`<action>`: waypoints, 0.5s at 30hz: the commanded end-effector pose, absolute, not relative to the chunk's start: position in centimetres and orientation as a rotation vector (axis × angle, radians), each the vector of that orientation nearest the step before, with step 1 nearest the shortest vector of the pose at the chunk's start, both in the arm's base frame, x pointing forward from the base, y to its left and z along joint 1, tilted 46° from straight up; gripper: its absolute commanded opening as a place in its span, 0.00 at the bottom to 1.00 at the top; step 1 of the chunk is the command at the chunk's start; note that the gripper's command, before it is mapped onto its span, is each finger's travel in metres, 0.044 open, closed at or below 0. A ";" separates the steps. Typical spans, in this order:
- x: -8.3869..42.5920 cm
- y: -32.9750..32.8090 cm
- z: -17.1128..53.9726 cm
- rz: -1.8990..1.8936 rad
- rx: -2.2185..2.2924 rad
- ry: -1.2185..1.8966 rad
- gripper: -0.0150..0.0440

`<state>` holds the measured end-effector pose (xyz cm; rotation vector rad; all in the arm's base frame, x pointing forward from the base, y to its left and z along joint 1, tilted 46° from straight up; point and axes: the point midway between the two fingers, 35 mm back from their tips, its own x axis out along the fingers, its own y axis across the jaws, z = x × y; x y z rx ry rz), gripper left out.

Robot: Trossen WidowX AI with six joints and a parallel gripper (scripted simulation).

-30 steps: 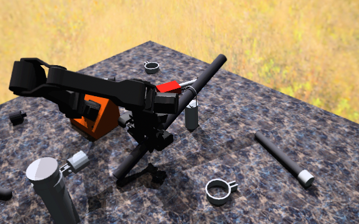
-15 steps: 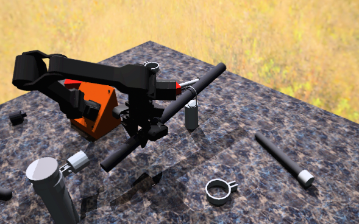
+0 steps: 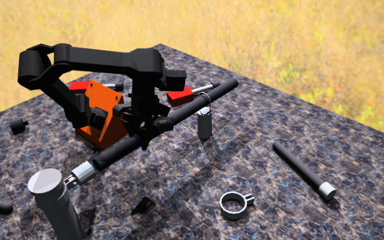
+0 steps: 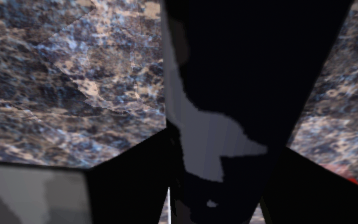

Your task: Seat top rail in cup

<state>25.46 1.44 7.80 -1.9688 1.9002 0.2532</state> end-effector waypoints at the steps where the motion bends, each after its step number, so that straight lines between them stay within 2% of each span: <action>1: 25.6 1.5 8.0 0.242 -1.978 1.895 0.25; 15: 25.6 1.5 8.0 0.256 -1.967 1.901 0.25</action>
